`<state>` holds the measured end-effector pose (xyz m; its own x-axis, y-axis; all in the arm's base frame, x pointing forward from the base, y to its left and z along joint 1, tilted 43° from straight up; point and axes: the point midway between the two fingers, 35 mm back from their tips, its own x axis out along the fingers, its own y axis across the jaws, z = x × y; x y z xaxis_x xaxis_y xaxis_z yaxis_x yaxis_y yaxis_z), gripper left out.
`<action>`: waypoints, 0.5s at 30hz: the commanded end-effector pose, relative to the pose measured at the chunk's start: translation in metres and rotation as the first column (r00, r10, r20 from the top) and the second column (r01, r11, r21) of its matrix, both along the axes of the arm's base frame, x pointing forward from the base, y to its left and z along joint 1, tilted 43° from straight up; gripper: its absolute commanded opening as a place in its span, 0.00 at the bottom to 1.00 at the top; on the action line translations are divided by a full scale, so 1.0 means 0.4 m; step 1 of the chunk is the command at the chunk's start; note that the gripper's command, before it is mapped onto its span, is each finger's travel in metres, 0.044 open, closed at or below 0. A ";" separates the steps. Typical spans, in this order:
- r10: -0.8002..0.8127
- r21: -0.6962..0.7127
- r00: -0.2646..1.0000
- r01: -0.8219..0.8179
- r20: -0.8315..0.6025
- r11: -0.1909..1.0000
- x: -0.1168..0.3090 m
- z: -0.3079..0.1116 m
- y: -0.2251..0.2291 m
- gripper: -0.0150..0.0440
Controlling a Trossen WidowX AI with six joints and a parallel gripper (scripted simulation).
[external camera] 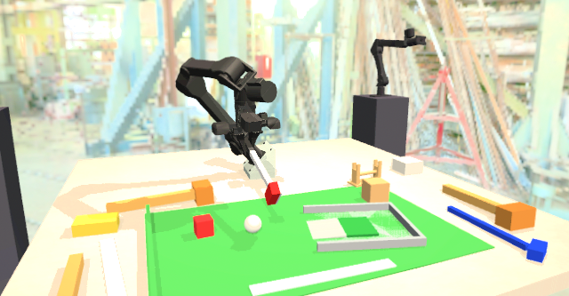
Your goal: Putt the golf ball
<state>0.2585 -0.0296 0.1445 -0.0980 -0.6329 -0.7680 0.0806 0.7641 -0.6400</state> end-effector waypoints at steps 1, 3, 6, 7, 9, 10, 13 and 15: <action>-0.144 -0.046 0.982 0.151 0.125 0.988 -0.040 0.057 -0.054 0.25; -0.187 -0.056 0.969 0.199 0.163 0.978 -0.053 0.072 -0.070 0.25; -0.193 -0.057 0.967 0.205 0.168 0.977 -0.055 0.074 -0.072 0.25; -0.193 -0.057 0.967 0.205 0.168 0.977 -0.055 0.074 -0.072 0.25; -0.193 -0.057 0.967 0.205 0.168 0.977 -0.055 0.074 -0.072 0.25; -0.193 -0.057 0.967 0.205 0.168 0.977 -0.055 0.074 -0.072 0.25; -0.192 -0.057 0.967 0.204 0.168 0.977 -0.055 0.067 -0.078 0.25; -0.192 -0.057 0.967 0.204 0.168 0.977 -0.056 0.057 -0.087 0.25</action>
